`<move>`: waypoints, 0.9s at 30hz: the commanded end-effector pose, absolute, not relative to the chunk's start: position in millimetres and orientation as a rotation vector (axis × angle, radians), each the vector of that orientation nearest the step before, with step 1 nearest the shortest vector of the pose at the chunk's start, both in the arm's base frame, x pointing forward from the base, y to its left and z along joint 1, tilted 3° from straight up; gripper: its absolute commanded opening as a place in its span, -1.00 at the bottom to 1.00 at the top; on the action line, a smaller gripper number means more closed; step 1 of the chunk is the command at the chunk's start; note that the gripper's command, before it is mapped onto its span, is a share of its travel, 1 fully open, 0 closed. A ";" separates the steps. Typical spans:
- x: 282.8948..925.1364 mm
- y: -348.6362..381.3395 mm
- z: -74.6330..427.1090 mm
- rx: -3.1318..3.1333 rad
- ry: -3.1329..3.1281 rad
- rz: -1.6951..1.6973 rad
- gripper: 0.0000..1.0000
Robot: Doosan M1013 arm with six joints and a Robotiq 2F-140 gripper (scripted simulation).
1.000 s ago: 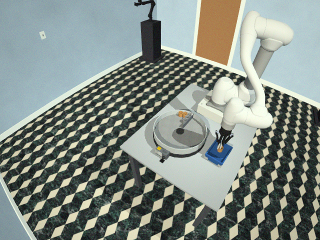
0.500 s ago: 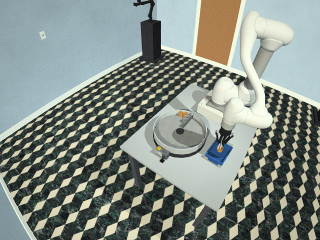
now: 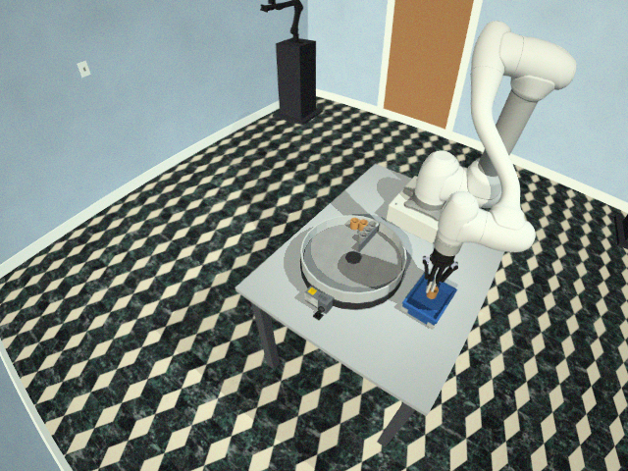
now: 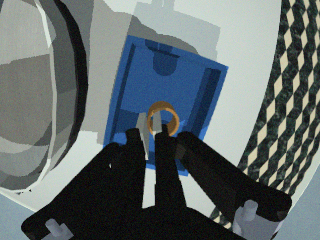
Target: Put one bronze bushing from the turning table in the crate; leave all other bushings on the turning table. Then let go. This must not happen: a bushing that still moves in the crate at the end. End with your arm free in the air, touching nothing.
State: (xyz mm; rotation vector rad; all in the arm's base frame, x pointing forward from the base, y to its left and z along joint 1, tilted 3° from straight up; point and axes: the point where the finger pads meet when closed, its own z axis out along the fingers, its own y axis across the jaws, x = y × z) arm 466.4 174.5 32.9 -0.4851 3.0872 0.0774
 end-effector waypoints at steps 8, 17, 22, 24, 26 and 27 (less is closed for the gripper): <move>466.4 174.5 32.7 -0.485 3.087 0.078 -1.00; 466.5 174.8 27.9 -0.485 3.087 0.078 -1.00; 466.6 175.2 20.7 -0.485 3.087 0.078 -1.00; 466.7 175.3 17.1 -0.485 3.087 0.078 -1.00; 466.7 175.5 13.4 -0.485 3.087 0.078 -1.00; 466.8 175.6 11.6 -0.485 3.087 0.078 -1.00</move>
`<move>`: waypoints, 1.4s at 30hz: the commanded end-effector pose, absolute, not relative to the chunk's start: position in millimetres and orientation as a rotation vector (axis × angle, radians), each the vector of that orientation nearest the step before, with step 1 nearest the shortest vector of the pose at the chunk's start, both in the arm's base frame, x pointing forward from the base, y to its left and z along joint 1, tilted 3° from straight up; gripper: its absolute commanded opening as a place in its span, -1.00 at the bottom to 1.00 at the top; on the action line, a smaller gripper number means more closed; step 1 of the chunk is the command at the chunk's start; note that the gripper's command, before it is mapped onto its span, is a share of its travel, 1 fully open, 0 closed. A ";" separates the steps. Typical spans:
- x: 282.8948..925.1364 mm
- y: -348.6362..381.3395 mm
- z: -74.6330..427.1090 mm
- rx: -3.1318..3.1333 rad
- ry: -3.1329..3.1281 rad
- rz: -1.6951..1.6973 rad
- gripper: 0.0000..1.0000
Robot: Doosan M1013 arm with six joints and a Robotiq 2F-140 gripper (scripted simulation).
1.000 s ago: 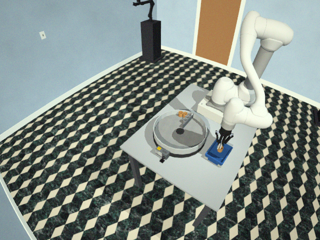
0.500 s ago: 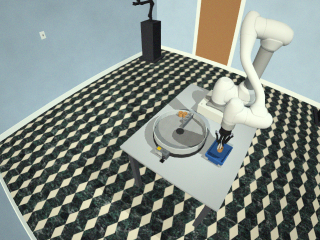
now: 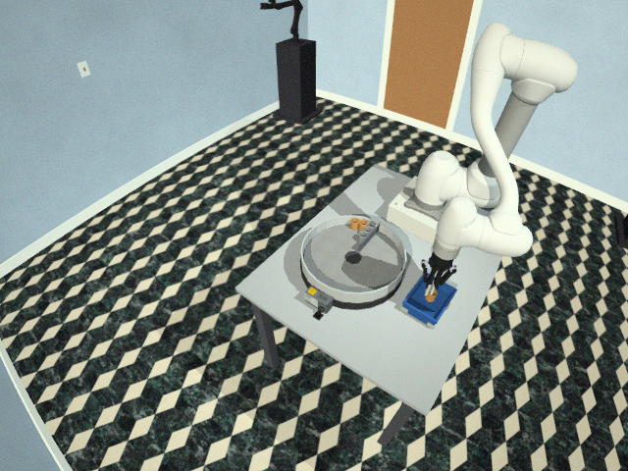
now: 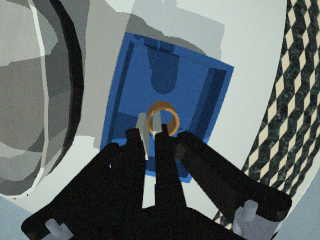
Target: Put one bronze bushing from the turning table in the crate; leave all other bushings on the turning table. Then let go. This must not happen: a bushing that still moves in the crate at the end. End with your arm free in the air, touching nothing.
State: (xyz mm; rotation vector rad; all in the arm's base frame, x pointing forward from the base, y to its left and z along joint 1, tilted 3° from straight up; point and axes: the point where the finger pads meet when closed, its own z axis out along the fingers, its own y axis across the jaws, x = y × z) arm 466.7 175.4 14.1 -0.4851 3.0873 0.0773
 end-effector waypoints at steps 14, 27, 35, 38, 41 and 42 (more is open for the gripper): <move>467.1 176.5 -6.1 -0.485 3.087 0.078 -1.00; 467.2 176.7 -8.9 -0.485 3.087 0.078 -1.00; 467.2 176.7 -8.9 -0.485 3.087 0.078 -1.00; 467.2 176.7 -8.9 -0.485 3.087 0.078 -1.00; 467.2 176.7 -8.9 -0.485 3.087 0.078 -1.00; 467.2 176.7 -8.9 -0.485 3.087 0.078 -1.00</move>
